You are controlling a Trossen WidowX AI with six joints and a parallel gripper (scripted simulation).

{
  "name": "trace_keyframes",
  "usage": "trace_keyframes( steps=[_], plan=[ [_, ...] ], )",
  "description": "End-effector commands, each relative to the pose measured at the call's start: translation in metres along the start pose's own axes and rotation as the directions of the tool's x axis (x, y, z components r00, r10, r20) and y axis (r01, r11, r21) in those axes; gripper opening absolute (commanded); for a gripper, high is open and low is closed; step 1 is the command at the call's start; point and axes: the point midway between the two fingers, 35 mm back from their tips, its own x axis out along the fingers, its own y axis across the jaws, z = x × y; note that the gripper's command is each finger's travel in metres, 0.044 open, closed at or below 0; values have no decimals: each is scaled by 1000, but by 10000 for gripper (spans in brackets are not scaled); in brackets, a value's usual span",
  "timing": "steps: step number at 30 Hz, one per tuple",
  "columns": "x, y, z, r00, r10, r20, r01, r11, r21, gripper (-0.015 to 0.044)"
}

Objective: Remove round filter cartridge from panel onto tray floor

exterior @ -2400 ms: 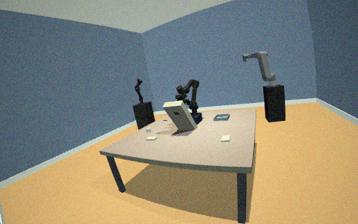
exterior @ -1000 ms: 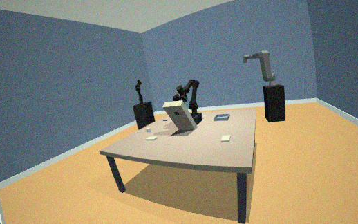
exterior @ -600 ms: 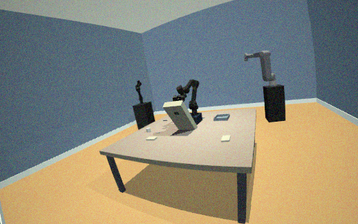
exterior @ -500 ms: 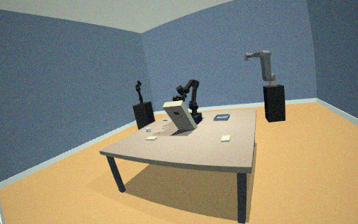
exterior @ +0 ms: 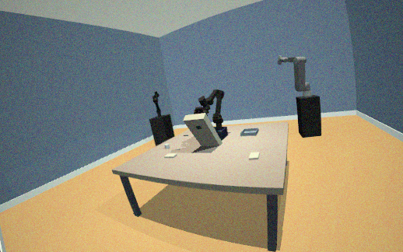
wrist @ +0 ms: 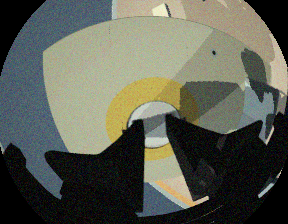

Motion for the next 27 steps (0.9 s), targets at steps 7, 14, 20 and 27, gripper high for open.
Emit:
trace_keyframes(
  steps=[7, 14, 20, 27],
  plan=[
    [-28, 4, 1, 1000, 3, -2, -3, 1000, -8, 0],
    [-58, 3, 0, 1000, 1, -2, -1, 999, -34, 0],
    [-72, 1, 0, 1000, 0, -2, 0, 999, -47, 0],
    [-72, -15, 0, 1000, -1, -2, 1, 999, -46, 0]
  ],
)
